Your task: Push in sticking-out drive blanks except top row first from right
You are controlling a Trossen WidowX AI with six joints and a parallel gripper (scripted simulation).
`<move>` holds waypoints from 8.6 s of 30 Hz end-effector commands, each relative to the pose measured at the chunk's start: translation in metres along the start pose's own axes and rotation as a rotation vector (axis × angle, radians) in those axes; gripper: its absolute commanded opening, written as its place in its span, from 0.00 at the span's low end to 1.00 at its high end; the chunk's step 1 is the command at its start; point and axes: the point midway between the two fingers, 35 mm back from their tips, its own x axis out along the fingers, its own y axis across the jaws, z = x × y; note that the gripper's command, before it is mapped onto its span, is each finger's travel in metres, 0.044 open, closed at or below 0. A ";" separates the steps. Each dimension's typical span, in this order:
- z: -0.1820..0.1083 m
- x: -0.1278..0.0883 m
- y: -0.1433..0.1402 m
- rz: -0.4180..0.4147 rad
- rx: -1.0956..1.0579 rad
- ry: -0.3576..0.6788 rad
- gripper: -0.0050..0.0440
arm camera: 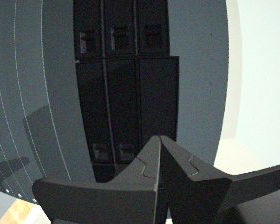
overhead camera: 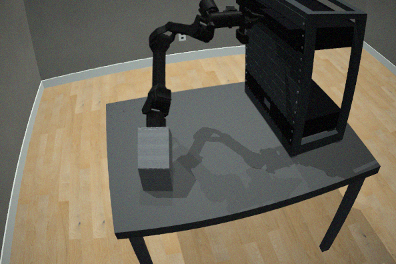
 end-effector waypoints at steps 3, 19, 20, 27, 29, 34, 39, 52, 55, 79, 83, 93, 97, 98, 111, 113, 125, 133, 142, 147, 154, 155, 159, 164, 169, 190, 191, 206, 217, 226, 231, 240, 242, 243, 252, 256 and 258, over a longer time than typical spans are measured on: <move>0.003 0.003 -0.005 -0.009 -0.015 -0.003 0.10; 0.002 0.013 -0.005 -0.009 -0.015 -0.003 0.10; 0.002 0.013 -0.005 -0.009 -0.015 -0.003 0.10; 0.002 0.013 -0.005 -0.009 -0.015 -0.003 0.10; 0.002 0.013 -0.005 -0.009 -0.015 -0.003 0.10; 0.003 0.021 -0.006 -0.009 -0.015 -0.003 0.10; 0.003 0.023 -0.006 -0.009 -0.015 -0.003 0.10; 0.004 0.032 -0.007 -0.009 -0.015 -0.003 0.10; 0.004 0.033 -0.007 -0.009 -0.015 -0.003 0.10; 0.005 0.037 -0.008 -0.009 -0.015 -0.003 0.10; 0.005 0.039 -0.009 -0.009 -0.015 -0.003 0.10; 0.006 0.040 -0.010 -0.009 -0.015 -0.003 0.10; 0.006 0.040 -0.010 -0.009 -0.015 -0.003 0.10; 0.006 0.040 -0.010 -0.009 -0.015 -0.003 0.10; 0.006 0.040 -0.010 -0.009 -0.015 -0.003 0.10; 0.006 0.041 -0.010 -0.009 -0.015 -0.003 0.10; 0.007 0.043 -0.011 -0.009 -0.015 -0.003 0.10; 0.007 0.043 -0.011 -0.009 -0.015 -0.003 0.10; 0.007 0.043 -0.011 -0.009 -0.015 -0.003 0.10; 0.007 0.043 -0.011 -0.009 -0.015 -0.003 0.10; 0.007 0.043 -0.011 -0.009 -0.015 -0.003 0.10; 0.007 0.044 -0.011 -0.009 -0.015 -0.003 0.10; 0.007 0.045 -0.011 -0.009 -0.015 -0.003 0.10; 0.007 0.046 -0.012 -0.009 -0.015 -0.003 0.10; 0.007 0.046 -0.012 -0.009 -0.015 -0.003 0.10; 0.007 0.046 -0.012 -0.009 -0.015 -0.003 0.10; 0.007 0.046 -0.012 -0.009 -0.015 -0.003 0.10; 0.008 0.050 -0.013 -0.009 -0.015 -0.003 0.10; 0.008 0.050 -0.013 -0.009 -0.015 -0.003 0.10; 0.008 0.050 -0.013 -0.009 -0.015 -0.003 0.10; 0.008 0.050 -0.013 -0.009 -0.015 -0.003 0.10; 0.008 0.043 -0.013 -0.009 -0.015 -0.003 0.10; 0.008 0.033 -0.013 -0.009 -0.015 -0.003 0.10; 0.008 0.027 -0.013 -0.009 -0.015 -0.003 0.10; 0.009 -0.022 -0.013 -0.009 -0.015 -0.003 0.10; 0.009 -0.030 -0.013 -0.009 -0.015 -0.003 0.10; 0.009 -0.030 -0.013 -0.009 -0.015 -0.003 0.10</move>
